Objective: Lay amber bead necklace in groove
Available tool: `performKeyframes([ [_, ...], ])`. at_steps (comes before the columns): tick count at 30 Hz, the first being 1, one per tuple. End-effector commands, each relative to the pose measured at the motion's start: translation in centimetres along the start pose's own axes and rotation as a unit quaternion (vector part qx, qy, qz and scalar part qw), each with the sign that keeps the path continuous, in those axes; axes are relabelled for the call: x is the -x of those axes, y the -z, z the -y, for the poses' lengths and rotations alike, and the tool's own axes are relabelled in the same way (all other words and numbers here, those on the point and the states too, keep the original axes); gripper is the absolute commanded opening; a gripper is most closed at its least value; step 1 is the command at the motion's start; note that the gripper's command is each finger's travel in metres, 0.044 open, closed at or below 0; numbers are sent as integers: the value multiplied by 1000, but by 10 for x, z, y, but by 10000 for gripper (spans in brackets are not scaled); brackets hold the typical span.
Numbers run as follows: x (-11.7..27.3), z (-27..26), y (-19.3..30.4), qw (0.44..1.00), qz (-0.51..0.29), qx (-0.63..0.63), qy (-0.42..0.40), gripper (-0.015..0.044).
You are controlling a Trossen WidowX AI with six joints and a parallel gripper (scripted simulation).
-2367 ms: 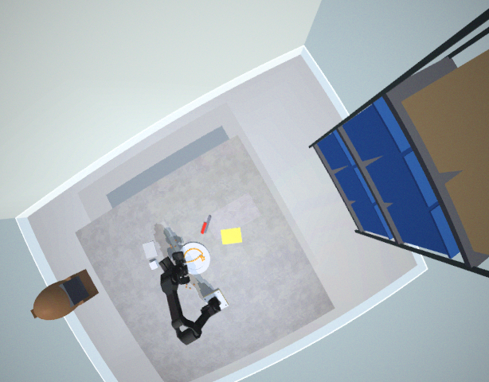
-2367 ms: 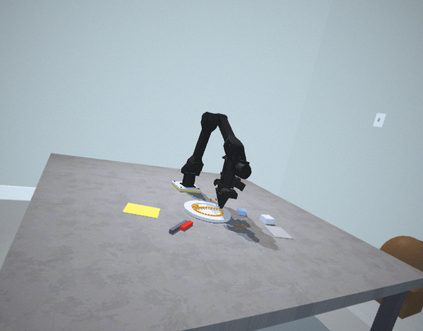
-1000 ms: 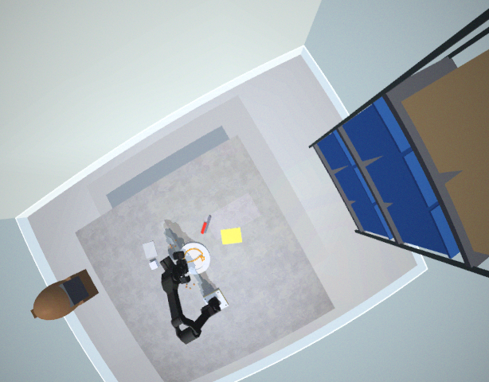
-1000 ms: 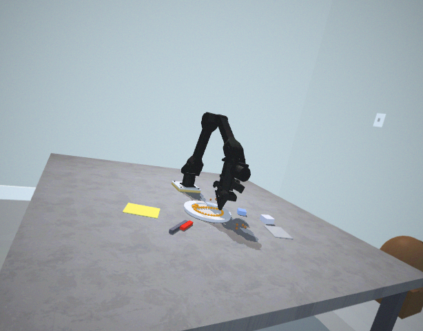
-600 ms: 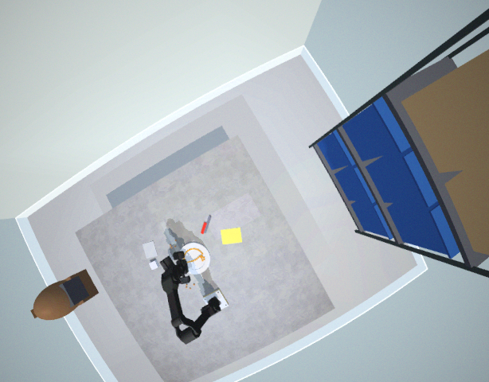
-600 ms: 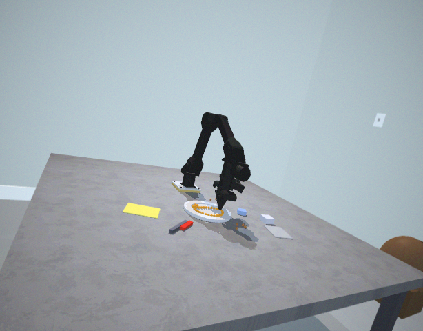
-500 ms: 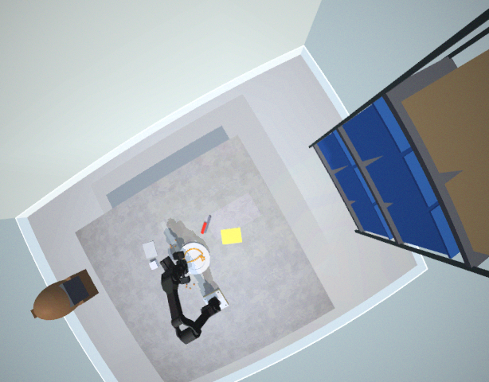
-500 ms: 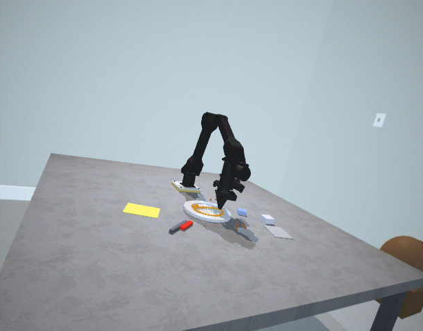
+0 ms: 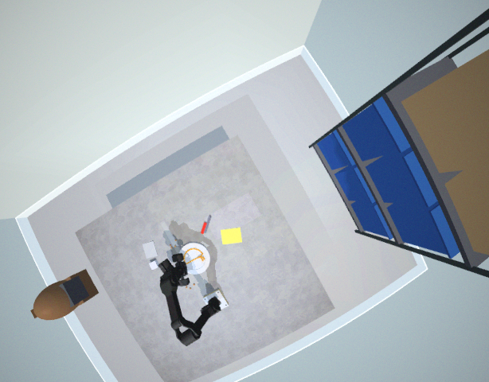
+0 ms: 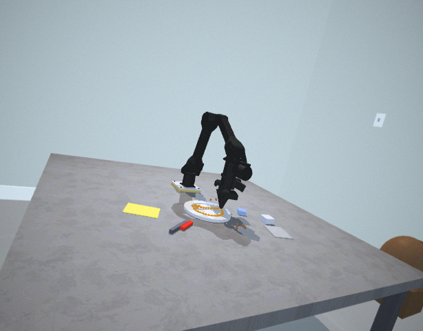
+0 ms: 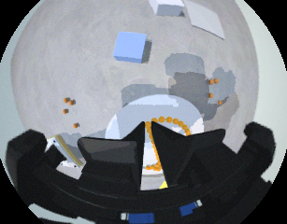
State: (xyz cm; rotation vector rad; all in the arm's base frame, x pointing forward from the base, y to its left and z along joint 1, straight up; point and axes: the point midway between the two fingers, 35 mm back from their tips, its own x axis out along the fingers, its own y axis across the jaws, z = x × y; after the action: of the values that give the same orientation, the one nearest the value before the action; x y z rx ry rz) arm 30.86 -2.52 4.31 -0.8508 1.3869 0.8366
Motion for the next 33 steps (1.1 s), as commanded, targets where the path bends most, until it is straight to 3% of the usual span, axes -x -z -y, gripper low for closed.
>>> performKeyframes([
  [1, 2, 0, -1, 1000, 2, -2, 5, 0],
  [6, -5, 0, -1, 1000, 2, -2, 5, 0],
  [23, -1, -1, -1, 1000, 1, -1, 3, 440],
  [33, 3, -1, -1, 1000, 2, -2, 5, 440],
])
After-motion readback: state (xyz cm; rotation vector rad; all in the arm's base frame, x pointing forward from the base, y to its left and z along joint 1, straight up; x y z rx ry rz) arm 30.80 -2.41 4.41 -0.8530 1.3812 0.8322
